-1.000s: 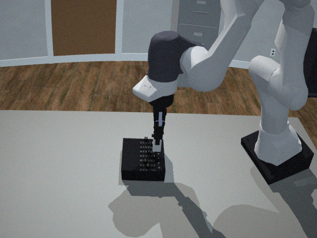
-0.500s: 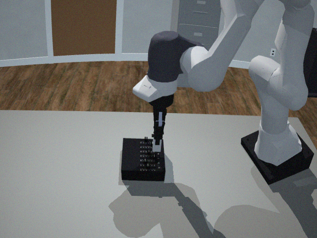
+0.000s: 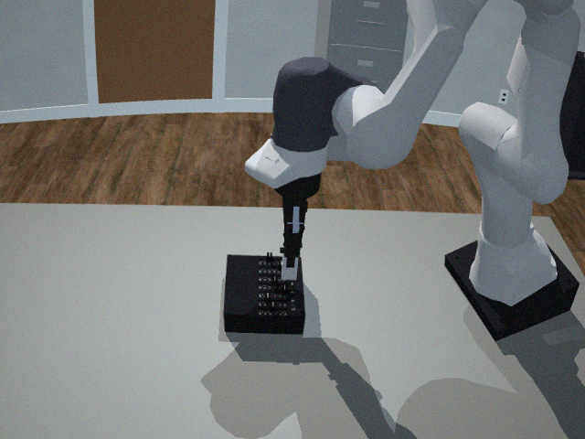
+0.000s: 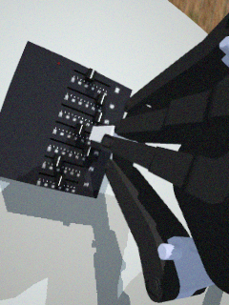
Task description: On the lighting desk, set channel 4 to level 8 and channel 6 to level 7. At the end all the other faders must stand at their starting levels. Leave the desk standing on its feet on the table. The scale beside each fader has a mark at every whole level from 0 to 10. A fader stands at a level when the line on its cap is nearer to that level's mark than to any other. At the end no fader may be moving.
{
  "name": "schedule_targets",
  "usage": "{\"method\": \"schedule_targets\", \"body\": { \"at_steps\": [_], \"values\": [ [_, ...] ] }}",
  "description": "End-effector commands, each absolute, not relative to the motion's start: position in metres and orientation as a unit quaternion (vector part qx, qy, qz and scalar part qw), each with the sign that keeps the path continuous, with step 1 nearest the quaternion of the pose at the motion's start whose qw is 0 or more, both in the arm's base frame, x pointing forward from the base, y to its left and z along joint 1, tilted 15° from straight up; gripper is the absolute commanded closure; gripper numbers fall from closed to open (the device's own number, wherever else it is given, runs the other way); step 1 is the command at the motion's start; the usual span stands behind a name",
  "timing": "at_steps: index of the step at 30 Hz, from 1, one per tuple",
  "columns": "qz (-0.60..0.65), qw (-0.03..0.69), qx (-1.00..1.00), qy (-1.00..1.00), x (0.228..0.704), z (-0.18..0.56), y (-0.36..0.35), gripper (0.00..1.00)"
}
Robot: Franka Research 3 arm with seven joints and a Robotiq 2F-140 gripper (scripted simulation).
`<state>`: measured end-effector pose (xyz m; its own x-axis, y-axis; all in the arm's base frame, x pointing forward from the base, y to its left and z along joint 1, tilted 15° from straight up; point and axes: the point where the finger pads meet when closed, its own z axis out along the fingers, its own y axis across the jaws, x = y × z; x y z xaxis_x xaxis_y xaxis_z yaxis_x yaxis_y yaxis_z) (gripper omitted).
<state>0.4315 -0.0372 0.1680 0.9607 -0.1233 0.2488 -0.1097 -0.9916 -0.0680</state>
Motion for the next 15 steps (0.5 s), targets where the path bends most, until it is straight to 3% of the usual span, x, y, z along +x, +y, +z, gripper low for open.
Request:
{"method": "schedule_targets", "body": {
  "at_steps": [1, 15],
  "values": [
    [-0.128, 0.027, -0.99, 0.057, 0.4327, 0.1686, -0.037, 1.0],
    [-0.128, 0.027, -0.99, 0.057, 0.4339, 0.1641, -0.0368, 1.0]
  ]
}}
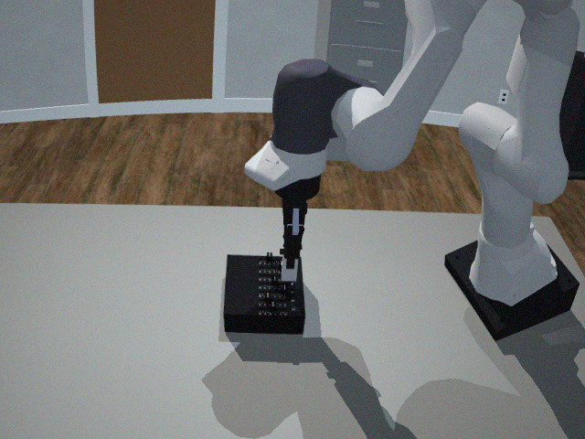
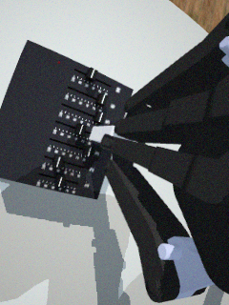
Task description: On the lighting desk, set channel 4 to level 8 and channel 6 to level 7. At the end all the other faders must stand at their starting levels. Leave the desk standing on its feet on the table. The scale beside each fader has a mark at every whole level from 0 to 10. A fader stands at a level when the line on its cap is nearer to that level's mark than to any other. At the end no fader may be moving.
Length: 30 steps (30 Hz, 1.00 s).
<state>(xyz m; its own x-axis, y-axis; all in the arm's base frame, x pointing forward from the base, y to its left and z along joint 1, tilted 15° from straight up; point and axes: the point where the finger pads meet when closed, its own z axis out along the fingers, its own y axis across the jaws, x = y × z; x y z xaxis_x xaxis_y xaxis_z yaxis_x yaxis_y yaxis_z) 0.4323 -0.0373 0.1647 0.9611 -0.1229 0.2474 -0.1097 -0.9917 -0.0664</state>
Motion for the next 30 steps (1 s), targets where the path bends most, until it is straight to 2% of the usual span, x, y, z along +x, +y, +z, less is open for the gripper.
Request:
{"method": "schedule_targets", "body": {
  "at_steps": [1, 30],
  "values": [
    [-0.128, 0.027, -0.99, 0.057, 0.4341, 0.1634, -0.0368, 1.0],
    [-0.128, 0.027, -0.99, 0.057, 0.4359, 0.157, -0.0366, 1.0]
  ]
}}
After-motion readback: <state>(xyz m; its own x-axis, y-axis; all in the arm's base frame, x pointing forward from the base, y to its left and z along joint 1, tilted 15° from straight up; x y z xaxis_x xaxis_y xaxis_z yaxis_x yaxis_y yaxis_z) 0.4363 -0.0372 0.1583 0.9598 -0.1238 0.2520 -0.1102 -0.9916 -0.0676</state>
